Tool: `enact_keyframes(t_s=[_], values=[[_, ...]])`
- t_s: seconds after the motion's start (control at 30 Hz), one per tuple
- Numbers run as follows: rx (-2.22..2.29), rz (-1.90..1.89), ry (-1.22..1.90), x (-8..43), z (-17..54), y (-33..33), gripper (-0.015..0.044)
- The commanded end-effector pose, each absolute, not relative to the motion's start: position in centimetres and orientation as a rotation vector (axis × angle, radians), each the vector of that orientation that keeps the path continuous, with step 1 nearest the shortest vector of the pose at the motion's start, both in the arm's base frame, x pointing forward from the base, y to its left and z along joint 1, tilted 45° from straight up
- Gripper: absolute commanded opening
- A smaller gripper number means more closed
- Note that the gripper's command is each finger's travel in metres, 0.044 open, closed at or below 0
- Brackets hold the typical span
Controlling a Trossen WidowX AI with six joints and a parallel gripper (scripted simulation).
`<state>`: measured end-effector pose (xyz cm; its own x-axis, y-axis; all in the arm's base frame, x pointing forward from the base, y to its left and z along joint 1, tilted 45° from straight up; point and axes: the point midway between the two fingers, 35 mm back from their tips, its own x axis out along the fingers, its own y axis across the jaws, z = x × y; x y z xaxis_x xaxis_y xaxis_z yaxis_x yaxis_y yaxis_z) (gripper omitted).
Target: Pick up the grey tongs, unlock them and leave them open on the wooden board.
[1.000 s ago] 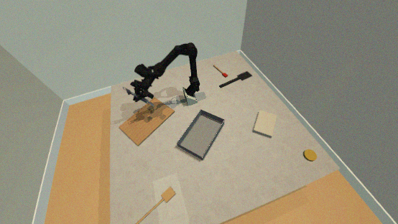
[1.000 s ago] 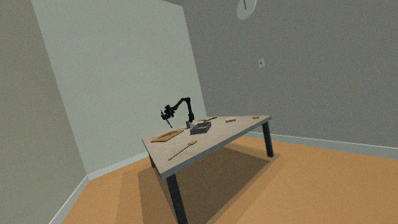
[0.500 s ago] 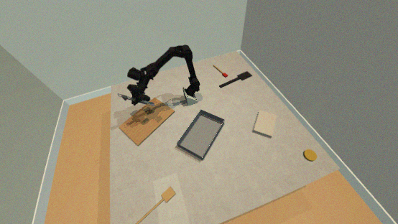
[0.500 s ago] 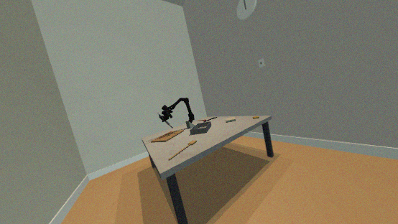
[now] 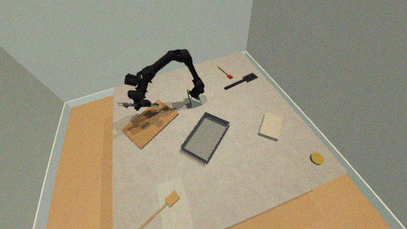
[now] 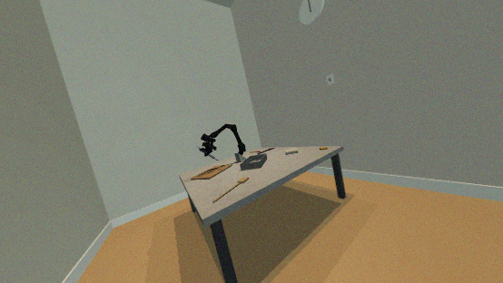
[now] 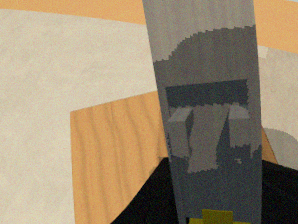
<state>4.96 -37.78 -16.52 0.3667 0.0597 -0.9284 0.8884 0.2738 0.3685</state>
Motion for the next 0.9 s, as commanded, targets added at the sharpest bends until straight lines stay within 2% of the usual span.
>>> enact_keyframes(t_s=[0.0, 0.87], values=[[1.176, -0.698, 1.104, 5.1, -17.0, -37.9, -0.015], [1.313, -0.498, 1.413, 5.7, -18.7, -36.1, -0.015]])
